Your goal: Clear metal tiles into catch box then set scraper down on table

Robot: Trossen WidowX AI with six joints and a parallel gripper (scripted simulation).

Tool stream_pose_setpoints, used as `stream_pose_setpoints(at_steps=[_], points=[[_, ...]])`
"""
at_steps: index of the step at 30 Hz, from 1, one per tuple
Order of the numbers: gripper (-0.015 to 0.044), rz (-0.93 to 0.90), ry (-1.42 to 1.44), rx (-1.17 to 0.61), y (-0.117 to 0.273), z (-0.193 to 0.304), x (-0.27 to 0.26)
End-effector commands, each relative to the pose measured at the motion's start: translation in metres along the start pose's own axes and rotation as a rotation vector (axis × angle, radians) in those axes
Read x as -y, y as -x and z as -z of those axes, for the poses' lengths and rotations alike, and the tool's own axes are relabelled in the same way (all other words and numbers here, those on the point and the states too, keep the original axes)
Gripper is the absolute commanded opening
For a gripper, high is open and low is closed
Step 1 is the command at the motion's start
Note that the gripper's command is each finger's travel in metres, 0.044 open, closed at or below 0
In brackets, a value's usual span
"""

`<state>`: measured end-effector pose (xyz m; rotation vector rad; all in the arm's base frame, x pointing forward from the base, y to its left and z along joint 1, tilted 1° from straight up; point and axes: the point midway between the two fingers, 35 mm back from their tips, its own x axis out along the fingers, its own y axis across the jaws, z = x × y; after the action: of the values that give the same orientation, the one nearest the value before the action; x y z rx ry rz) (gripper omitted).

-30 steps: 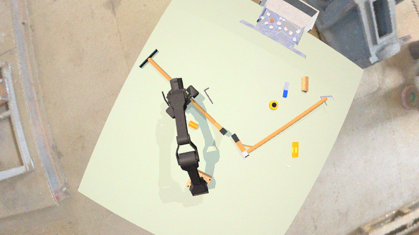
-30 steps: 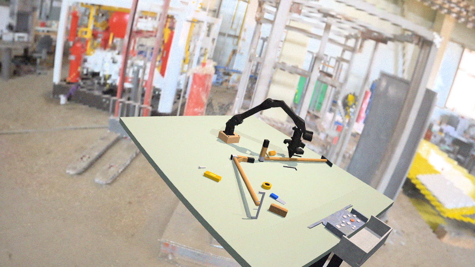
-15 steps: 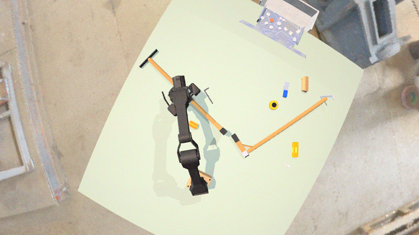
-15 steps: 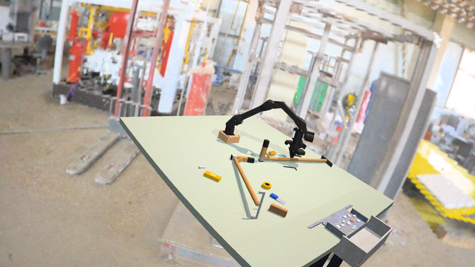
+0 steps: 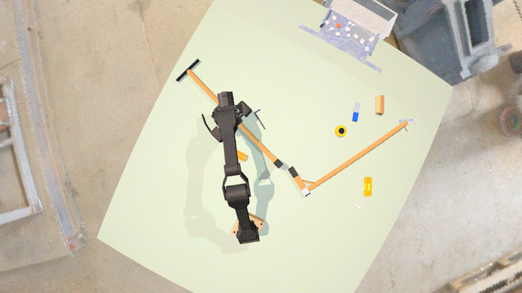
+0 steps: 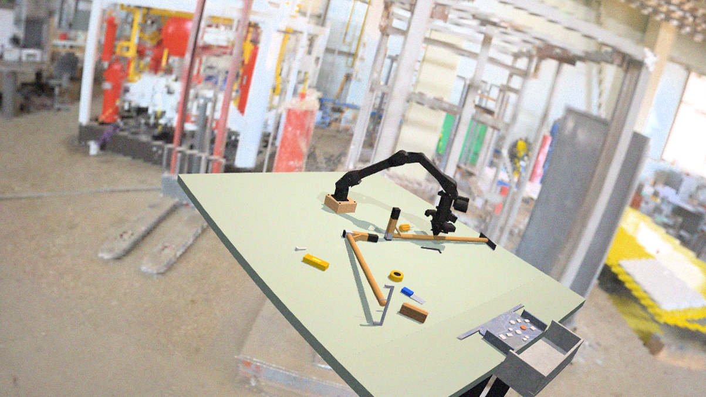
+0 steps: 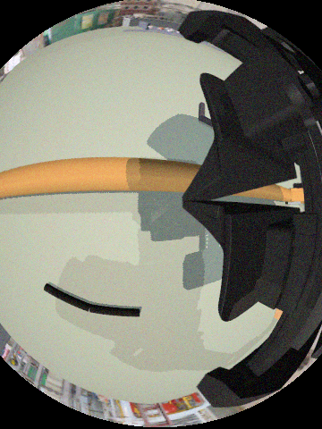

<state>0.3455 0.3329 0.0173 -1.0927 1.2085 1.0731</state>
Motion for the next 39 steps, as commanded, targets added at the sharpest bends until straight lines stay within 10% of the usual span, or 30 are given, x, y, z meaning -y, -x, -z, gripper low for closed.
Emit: stream_pose_setpoints(at_steps=[1, 39], points=[[0.0000, 0.007, 0.001, -0.001, -0.001, 0.000, 0.006], [0.0000, 0.026, 0.000, 0.014, -0.002, 0.001, 0.043]])
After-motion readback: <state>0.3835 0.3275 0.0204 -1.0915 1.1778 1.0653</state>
